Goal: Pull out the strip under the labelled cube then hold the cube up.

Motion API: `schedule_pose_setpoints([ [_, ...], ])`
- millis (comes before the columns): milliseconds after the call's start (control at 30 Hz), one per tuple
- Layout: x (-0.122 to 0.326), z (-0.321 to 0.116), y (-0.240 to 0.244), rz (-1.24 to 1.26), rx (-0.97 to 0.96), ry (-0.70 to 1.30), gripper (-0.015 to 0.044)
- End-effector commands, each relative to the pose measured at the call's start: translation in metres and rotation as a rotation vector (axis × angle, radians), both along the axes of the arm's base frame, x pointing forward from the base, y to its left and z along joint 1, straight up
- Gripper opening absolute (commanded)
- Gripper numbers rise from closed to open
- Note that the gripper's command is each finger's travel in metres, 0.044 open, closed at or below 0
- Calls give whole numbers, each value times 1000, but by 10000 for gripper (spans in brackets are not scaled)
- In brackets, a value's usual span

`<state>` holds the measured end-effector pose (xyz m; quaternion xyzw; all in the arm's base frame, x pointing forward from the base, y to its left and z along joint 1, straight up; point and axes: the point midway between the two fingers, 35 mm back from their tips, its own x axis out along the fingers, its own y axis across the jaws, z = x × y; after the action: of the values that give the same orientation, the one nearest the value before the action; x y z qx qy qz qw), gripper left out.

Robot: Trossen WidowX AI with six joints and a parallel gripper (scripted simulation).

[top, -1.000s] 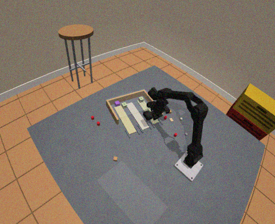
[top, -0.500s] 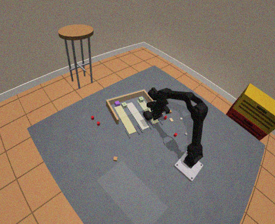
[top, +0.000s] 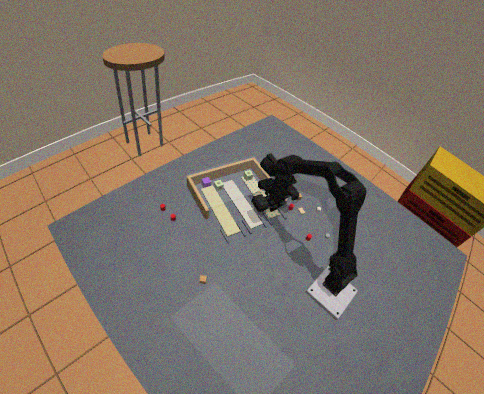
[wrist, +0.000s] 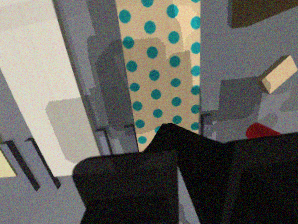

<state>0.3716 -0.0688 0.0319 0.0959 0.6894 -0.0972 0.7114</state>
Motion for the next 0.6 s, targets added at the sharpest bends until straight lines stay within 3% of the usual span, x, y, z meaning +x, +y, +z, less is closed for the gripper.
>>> schedule_pose_setpoints([
  [0,-1,-2,0,-1,-1,4,0],
  [567,0,-4,0,-1,-1,4,0],
])
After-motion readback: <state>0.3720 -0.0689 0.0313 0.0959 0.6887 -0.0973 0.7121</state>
